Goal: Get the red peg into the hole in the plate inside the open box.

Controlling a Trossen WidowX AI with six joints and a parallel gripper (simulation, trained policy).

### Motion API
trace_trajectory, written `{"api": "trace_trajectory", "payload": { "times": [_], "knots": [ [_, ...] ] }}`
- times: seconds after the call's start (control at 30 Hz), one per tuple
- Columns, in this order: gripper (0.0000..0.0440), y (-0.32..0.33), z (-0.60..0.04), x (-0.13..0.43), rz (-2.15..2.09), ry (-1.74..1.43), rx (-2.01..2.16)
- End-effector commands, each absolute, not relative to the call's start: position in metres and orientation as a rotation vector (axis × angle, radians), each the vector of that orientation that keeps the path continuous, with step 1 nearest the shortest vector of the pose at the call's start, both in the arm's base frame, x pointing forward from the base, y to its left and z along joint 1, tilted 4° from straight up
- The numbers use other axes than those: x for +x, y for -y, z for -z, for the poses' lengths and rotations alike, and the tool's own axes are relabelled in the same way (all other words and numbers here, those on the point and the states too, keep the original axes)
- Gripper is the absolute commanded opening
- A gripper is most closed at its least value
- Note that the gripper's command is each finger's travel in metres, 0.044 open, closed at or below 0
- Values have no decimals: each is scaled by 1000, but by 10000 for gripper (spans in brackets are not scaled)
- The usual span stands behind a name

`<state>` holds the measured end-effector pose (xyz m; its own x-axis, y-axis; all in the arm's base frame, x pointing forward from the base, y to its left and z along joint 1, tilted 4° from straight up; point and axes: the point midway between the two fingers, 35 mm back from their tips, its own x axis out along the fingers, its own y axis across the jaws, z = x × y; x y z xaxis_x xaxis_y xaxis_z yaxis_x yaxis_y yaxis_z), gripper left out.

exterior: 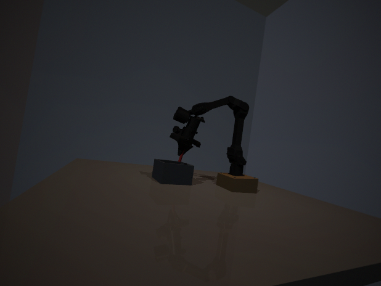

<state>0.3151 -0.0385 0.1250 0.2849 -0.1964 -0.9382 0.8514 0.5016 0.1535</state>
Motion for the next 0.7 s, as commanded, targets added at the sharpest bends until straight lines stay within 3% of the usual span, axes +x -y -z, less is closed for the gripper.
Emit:
{"api": "trace_trajectory", "payload": {
  "times": [0.0,0.5,0.67],
  "knots": [
    [3,48,-120,324,805,-1052,775],
    [13,71,-83,342,834,-1110,806],
    [120,76,-68,345,834,-1145,784]
  ]
}}
